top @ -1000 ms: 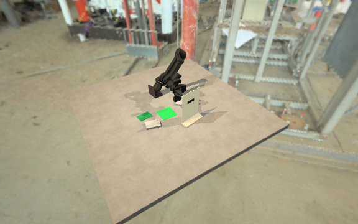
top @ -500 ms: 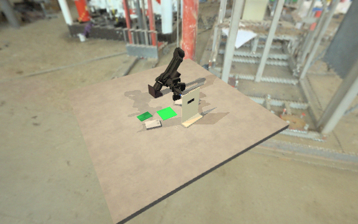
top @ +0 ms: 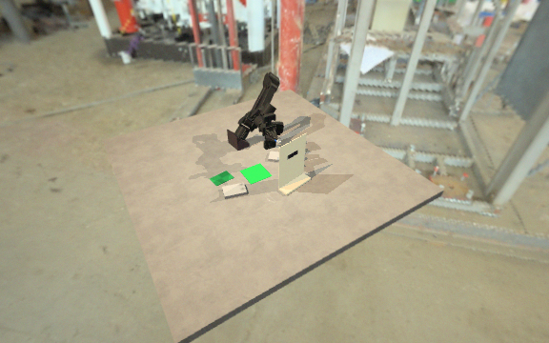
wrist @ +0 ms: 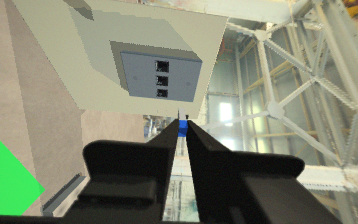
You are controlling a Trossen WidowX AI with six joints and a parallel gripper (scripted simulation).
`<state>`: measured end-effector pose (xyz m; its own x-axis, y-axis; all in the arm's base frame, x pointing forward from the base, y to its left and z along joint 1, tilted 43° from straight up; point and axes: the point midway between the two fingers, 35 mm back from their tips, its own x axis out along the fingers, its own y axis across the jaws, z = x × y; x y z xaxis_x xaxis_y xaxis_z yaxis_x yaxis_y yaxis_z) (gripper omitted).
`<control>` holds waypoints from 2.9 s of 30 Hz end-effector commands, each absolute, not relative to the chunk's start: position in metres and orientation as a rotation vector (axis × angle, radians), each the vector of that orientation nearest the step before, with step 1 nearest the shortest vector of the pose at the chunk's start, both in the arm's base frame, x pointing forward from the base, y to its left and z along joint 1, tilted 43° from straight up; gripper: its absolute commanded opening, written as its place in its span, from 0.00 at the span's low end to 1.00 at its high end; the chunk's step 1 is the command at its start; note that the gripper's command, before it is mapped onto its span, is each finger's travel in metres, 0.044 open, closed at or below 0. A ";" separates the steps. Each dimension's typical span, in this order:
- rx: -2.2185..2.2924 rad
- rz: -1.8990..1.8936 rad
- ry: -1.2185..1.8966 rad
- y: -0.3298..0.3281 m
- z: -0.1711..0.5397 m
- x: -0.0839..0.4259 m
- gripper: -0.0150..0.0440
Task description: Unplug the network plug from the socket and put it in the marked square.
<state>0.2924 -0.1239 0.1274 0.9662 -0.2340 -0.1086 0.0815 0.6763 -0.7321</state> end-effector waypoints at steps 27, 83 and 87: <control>-0.842 0.033 0.423 -0.144 0.093 0.285 0.25; -0.607 0.677 0.648 -0.108 -0.020 0.249 0.25; -0.607 0.677 0.648 -0.104 -0.024 0.250 0.25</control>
<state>0.2515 -0.1085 -0.0186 0.6111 0.3647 -0.7026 -0.7217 0.6214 -0.3051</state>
